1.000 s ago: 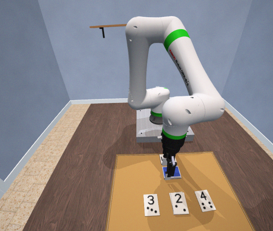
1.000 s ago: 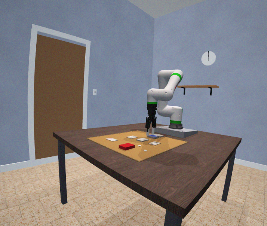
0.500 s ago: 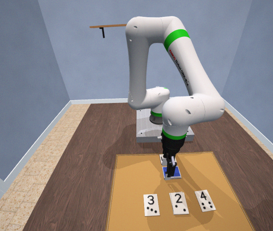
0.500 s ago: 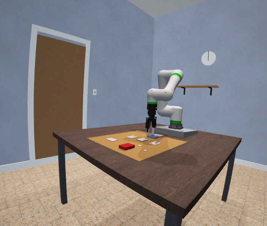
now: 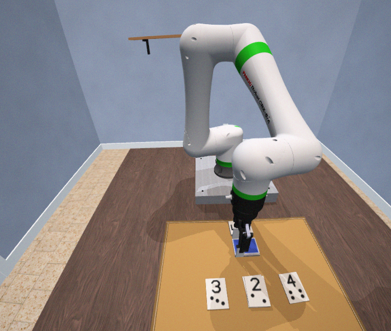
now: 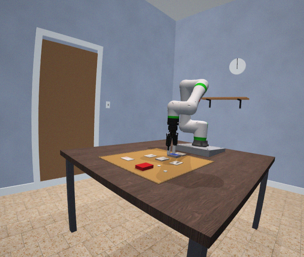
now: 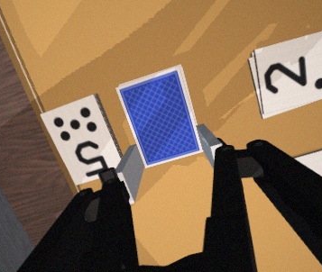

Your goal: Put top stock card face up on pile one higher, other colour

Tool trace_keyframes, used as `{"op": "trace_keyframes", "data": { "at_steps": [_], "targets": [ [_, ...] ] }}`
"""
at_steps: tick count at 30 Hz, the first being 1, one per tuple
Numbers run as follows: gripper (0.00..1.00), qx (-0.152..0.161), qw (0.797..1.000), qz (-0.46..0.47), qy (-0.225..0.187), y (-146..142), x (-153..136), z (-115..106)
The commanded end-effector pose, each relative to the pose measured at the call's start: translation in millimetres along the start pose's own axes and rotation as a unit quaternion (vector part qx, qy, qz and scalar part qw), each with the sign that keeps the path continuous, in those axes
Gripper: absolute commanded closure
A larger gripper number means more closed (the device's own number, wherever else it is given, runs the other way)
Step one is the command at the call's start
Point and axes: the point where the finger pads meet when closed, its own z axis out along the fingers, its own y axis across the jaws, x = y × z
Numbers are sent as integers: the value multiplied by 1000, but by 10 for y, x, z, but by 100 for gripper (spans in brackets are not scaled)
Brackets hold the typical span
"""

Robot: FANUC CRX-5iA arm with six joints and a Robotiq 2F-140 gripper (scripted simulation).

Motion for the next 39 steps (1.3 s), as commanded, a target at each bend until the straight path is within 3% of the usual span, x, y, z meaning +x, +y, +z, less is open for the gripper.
{"op": "trace_keyframes", "data": {
  "at_steps": [1,39],
  "targets": [
    [57,0,1000,0,0,2,-1,-2],
    [59,0,1000,0,0,2,-1,-2]
  ]
}}
